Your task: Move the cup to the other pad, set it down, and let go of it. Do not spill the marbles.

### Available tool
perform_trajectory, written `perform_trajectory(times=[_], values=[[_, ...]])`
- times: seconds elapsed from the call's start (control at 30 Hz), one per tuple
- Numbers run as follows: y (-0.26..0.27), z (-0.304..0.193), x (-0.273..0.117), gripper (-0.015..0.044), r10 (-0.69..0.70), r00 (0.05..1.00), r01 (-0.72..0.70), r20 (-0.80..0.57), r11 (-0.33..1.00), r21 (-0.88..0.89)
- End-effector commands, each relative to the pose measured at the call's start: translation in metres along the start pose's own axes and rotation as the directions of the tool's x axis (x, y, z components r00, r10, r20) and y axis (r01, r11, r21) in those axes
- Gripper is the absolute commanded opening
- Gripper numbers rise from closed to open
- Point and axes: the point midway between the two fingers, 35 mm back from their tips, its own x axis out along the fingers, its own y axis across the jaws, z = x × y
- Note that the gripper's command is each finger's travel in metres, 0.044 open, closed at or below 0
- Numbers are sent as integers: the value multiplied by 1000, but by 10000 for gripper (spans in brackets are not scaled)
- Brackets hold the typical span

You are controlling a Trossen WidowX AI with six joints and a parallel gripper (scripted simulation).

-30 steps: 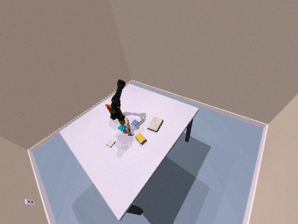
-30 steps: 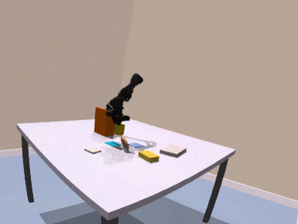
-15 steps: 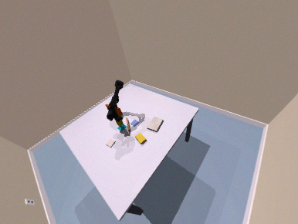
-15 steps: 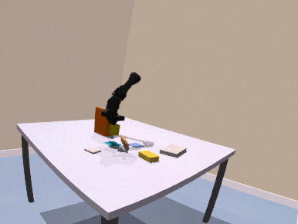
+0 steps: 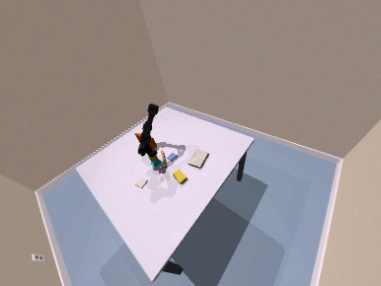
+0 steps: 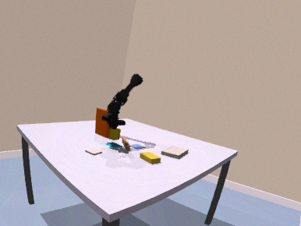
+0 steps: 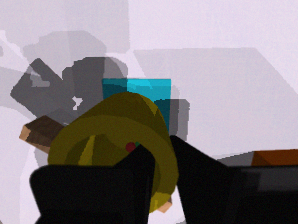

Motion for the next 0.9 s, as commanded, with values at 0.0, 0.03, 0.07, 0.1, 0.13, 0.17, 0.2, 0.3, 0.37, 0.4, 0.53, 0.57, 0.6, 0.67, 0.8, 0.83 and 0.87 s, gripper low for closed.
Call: perform_trajectory(times=[0.0,0.03,0.07,0.1,0.13,0.17,0.2,0.3,0.37,0.4,0.53,0.57,0.6,0.67,0.8,0.83,0.87], values=[[-2,-1,8,0,-4,1000,4,-9,1000,9],[-2,-1,9,0,-3,1000,4,-10,1000,9],[-2,-1,11,0,-3,1000,4,-10,1000,9],[-2,-1,13,0,-3,1000,4,-10,1000,9],[-2,-1,14,0,-3,1000,4,-10,1000,9],[-2,-1,16,0,-3,1000,4,-10,1000,9],[-2,-1,17,0,-3,1000,4,-10,1000,9],[-2,-1,22,0,-3,1000,4,-10,1000,9],[-3,-1,25,0,-3,1000,4,-10,1000,9],[-3,-1,26,0,-3,1000,4,-10,1000,9],[-3,-2,32,0,-3,1000,4,-11,1000,9],[-3,-2,34,0,-3,1000,4,-11,1000,9],[-4,-2,35,0,-4,1000,4,-11,1000,9],[-4,-2,38,0,-4,1000,4,-11,1000,9],[-4,-2,40,0,-4,1000,4,-12,1000,9],[-2,-1,37,0,-1,1000,1,-4,1000,0],[-2,-1,37,0,-1,1000,1,-4,1000,0]])
